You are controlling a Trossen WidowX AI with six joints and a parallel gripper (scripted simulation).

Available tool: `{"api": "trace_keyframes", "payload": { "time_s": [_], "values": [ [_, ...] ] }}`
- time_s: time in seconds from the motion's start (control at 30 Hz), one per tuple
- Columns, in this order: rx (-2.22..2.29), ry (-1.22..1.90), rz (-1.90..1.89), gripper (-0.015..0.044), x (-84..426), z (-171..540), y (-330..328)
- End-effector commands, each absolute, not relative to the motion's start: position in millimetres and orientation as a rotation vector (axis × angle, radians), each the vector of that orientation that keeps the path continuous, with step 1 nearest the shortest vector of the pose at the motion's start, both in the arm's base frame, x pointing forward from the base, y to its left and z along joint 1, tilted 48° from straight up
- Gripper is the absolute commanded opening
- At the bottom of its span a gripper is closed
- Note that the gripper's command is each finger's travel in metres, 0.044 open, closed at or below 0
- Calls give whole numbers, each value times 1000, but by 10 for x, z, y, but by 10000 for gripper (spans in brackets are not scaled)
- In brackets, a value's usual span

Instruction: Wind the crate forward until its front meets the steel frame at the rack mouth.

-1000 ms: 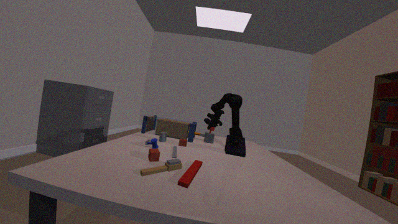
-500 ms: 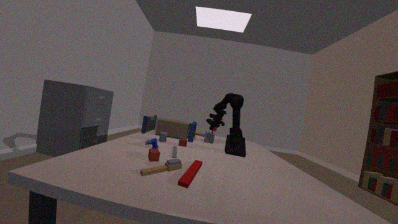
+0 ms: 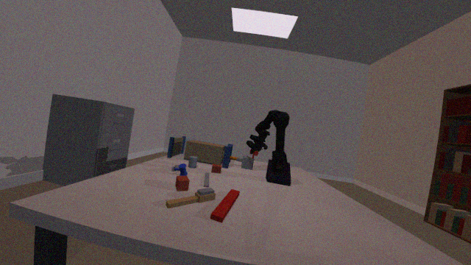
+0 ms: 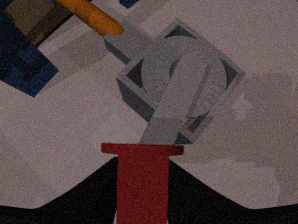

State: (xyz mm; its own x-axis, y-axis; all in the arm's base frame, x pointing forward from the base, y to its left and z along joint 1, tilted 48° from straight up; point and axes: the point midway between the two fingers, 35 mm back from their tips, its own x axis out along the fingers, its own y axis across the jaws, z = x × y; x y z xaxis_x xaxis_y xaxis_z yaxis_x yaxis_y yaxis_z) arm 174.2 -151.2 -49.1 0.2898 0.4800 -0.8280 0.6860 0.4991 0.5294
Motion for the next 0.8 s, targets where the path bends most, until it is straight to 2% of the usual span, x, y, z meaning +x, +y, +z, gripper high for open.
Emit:
{"api": "trace_keyframes", "payload": {
  "time_s": [0.0,0.77],
  "values": [
    [1121,1381,-210,0,1602,-555,-1541],
    [1119,1382,-212,0,1385,-686,-1678]
  ]
}}
